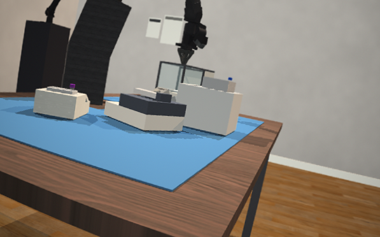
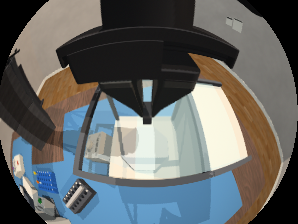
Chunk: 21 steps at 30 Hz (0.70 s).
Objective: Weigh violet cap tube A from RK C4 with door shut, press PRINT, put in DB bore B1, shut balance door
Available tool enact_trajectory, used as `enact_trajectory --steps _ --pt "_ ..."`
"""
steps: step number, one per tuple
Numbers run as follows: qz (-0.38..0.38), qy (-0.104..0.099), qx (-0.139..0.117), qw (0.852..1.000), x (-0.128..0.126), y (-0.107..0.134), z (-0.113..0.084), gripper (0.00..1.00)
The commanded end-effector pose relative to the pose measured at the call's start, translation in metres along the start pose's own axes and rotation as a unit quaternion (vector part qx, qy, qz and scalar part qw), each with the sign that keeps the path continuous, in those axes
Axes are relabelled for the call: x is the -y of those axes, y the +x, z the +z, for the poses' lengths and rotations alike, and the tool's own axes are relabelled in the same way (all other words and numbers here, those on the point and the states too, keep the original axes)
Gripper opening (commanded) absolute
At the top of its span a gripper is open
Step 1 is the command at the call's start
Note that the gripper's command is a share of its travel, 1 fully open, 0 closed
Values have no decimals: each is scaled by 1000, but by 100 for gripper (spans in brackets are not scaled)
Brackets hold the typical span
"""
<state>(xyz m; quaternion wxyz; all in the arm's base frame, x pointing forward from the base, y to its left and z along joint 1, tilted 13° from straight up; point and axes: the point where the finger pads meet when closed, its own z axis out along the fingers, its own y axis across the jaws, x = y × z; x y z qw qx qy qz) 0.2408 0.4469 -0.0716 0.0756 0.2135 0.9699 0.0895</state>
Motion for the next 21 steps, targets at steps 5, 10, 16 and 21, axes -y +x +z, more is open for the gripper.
enact_trajectory --steps 5,10,16,21 --pt "-1 -13 1 1000 1 -6 -12 6" --pt "-1 -13 1 1000 5 -6 -11 6" --pt "-1 -11 1 1000 11 -6 -11 6" --pt "-1 -12 1 1000 15 -6 -11 6"
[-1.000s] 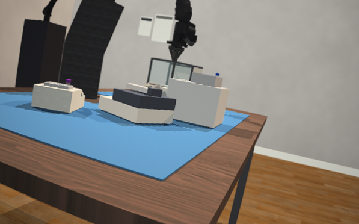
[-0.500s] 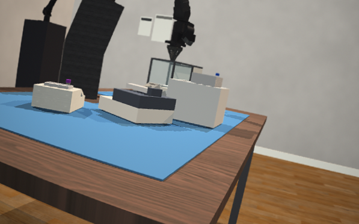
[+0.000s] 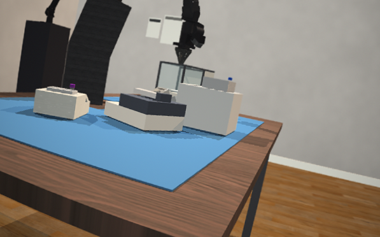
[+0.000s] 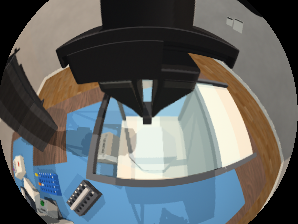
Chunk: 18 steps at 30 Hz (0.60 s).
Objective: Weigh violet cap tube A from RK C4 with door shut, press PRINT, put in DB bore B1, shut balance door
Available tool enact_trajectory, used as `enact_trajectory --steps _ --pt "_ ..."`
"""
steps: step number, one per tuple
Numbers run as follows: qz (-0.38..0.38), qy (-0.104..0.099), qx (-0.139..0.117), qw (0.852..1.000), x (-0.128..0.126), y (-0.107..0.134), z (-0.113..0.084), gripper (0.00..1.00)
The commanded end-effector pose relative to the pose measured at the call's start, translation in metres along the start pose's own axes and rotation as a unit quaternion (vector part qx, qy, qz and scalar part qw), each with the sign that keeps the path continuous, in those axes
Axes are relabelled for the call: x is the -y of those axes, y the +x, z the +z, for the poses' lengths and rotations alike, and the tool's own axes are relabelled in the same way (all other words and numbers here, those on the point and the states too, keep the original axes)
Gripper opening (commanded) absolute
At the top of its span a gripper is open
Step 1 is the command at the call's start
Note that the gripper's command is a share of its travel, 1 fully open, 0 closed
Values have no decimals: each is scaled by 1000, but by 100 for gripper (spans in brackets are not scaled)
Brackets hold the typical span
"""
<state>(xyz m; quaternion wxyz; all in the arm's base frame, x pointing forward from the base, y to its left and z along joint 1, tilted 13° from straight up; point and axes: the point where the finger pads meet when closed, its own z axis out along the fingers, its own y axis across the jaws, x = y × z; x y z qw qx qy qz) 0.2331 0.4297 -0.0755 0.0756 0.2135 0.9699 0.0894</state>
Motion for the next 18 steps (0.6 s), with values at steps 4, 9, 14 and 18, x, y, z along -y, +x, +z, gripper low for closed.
enact_trajectory --steps 4,9,14,18 --pt "-1 -12 1 1000 0 -6 -11 6" --pt "-1 -12 1 1000 4 -5 -11 6" --pt "0 -13 1 1000 8 -6 -11 6" --pt "-1 -12 1 1000 12 -6 -10 6"
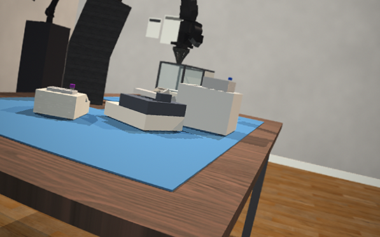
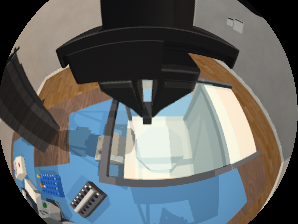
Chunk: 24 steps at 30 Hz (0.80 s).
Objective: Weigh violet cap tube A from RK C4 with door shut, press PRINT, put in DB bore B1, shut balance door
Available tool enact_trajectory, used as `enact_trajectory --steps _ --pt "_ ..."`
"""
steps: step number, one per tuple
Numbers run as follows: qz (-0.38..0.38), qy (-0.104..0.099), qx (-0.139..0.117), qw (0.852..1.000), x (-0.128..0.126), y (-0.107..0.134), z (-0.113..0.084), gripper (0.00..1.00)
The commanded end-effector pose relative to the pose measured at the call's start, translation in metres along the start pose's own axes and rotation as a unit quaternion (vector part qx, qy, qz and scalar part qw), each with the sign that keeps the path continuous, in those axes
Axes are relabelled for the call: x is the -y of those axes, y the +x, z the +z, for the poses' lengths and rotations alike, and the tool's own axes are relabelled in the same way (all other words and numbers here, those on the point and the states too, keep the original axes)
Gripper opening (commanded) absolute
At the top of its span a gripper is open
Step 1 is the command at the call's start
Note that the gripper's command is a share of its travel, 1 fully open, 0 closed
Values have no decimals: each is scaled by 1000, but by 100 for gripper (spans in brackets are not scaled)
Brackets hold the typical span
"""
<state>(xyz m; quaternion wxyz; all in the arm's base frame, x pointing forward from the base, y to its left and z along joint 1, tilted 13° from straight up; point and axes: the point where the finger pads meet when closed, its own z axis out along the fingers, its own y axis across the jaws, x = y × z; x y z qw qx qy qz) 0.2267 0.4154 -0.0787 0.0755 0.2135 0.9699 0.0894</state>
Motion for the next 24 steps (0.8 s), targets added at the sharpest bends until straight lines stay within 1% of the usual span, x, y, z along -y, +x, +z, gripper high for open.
enact_trajectory --steps 1,6,7,9,11,23,24 --pt "-1 -12 1 1000 -2 -6 -10 6" --pt "-1 -12 1 1000 1 -6 -10 6" --pt "-1 -8 1 1000 4 -5 -10 6" --pt "-1 -14 1 1000 3 -6 -10 6" --pt "-1 -11 1 1000 6 -6 -10 6" --pt "-1 -12 1 1000 16 -6 -10 6" --pt "-1 -7 1 1000 19 -5 -10 6"
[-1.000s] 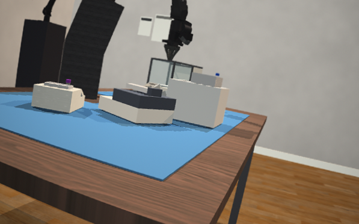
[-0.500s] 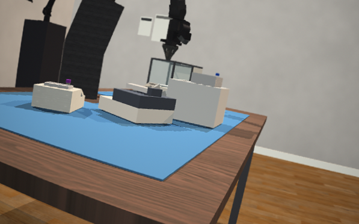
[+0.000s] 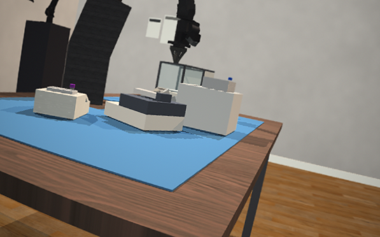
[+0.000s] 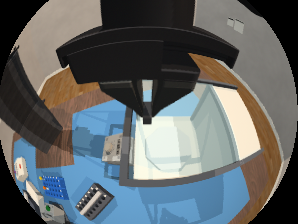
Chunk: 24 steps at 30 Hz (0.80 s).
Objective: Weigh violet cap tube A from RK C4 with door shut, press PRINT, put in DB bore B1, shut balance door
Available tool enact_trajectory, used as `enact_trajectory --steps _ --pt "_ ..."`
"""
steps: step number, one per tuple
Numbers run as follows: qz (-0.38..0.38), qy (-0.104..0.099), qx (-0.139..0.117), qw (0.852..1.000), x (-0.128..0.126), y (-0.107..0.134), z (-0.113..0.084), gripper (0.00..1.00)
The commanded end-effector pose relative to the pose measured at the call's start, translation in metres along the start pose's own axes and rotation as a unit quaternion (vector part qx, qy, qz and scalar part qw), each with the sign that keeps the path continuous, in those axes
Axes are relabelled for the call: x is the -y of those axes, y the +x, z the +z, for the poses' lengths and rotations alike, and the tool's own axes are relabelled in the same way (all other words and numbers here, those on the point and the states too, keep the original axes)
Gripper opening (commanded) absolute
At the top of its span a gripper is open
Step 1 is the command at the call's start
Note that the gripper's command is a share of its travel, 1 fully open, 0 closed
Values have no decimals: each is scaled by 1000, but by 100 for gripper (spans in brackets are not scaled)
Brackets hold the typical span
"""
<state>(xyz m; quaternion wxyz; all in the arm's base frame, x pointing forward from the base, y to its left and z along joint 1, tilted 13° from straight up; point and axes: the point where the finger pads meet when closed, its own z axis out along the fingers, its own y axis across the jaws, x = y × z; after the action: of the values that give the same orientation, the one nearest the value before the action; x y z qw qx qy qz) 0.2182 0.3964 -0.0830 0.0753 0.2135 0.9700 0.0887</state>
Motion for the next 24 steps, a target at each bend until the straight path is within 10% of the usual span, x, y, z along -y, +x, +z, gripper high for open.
enact_trajectory --steps 1,24 --pt "-1 -12 1 1000 -3 -5 -9 6" --pt "-1 -4 1 1000 9 -5 -9 6"
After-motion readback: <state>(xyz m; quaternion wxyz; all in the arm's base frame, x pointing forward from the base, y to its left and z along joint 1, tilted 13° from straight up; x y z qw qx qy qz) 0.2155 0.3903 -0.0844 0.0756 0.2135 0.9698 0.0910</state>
